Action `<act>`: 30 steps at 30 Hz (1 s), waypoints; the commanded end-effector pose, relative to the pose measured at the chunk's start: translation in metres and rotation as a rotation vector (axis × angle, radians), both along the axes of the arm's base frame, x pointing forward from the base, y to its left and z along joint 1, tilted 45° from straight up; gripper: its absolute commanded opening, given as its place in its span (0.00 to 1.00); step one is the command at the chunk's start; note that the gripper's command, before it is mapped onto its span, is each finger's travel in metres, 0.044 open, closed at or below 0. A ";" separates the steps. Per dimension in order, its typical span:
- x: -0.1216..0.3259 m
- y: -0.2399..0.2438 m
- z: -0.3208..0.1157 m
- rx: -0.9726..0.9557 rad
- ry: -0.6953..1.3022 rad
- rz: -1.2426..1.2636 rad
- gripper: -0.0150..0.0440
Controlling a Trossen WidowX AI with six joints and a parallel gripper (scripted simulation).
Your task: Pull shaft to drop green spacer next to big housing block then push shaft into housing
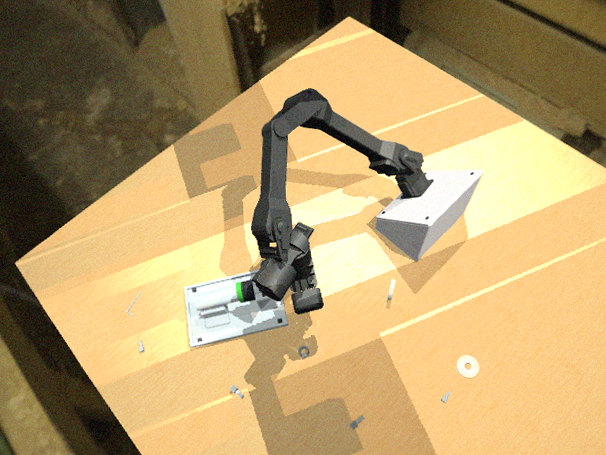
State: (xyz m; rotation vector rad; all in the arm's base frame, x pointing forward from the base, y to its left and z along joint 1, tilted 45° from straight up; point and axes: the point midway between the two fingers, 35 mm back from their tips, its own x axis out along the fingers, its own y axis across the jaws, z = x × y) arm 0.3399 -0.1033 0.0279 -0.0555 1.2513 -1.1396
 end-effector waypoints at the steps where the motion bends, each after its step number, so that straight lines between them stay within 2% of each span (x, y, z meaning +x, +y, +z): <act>1: -0.001 0.001 0.000 0.002 -0.001 -0.003 0.25; 30: -0.003 0.002 -0.002 0.002 0.000 -0.003 0.25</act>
